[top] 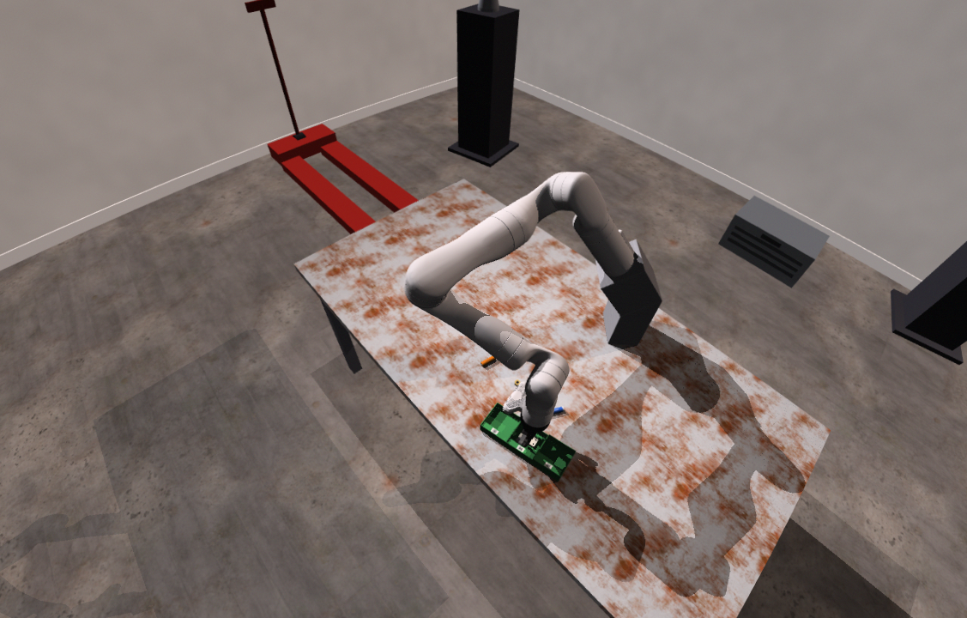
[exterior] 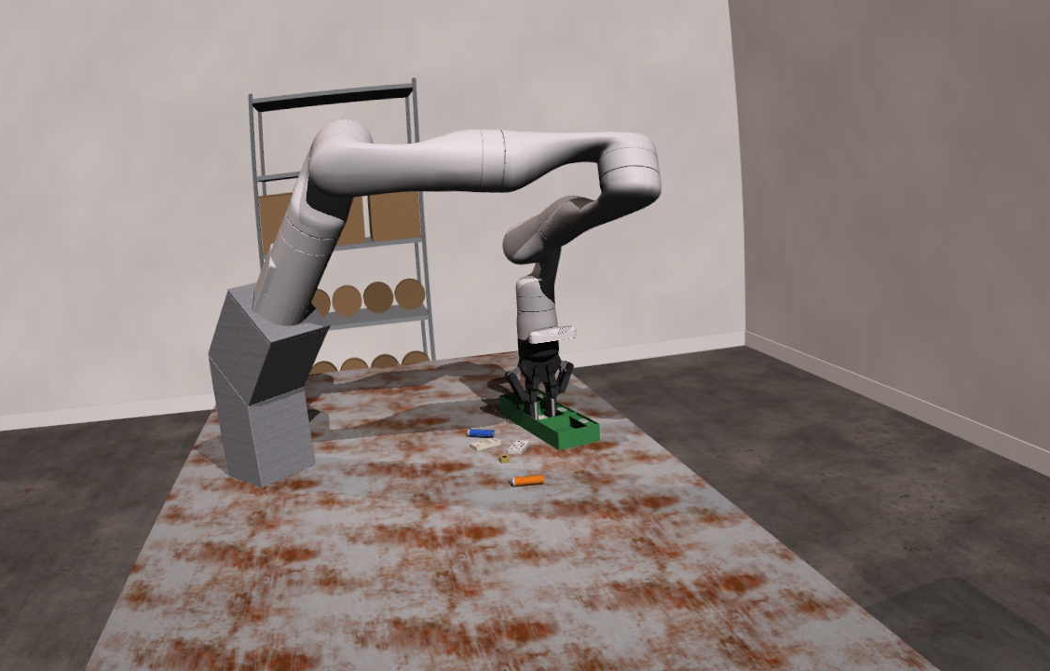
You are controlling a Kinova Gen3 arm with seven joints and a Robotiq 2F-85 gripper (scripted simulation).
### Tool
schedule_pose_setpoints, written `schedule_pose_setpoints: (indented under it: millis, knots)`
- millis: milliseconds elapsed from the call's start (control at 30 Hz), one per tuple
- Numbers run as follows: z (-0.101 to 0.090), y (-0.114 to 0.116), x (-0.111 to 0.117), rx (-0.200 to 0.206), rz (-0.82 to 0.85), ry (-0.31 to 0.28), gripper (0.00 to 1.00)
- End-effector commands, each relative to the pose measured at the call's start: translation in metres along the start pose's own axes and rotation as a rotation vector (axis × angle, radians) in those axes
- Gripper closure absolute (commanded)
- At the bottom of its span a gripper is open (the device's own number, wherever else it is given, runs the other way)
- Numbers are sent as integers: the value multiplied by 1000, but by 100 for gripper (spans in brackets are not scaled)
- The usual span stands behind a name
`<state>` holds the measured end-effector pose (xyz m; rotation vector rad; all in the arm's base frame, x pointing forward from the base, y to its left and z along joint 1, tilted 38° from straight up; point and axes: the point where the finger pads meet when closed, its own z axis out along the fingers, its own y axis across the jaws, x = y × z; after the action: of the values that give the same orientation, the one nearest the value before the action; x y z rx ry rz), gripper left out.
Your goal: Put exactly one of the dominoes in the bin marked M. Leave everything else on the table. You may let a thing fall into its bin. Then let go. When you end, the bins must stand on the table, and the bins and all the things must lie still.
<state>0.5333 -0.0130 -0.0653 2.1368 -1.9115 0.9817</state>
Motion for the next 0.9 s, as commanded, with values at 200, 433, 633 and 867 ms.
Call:
schedule_pose_setpoints:
  millis: [200,433,633,867]
  knots:
    - [-1,-1,0,2,0,-1,68]
    - [-2,-1,0,2,0,-1,68]
    - [-7,-1,0,2,0,-1,68]
    - [-17,-1,0,2,0,-1,68]
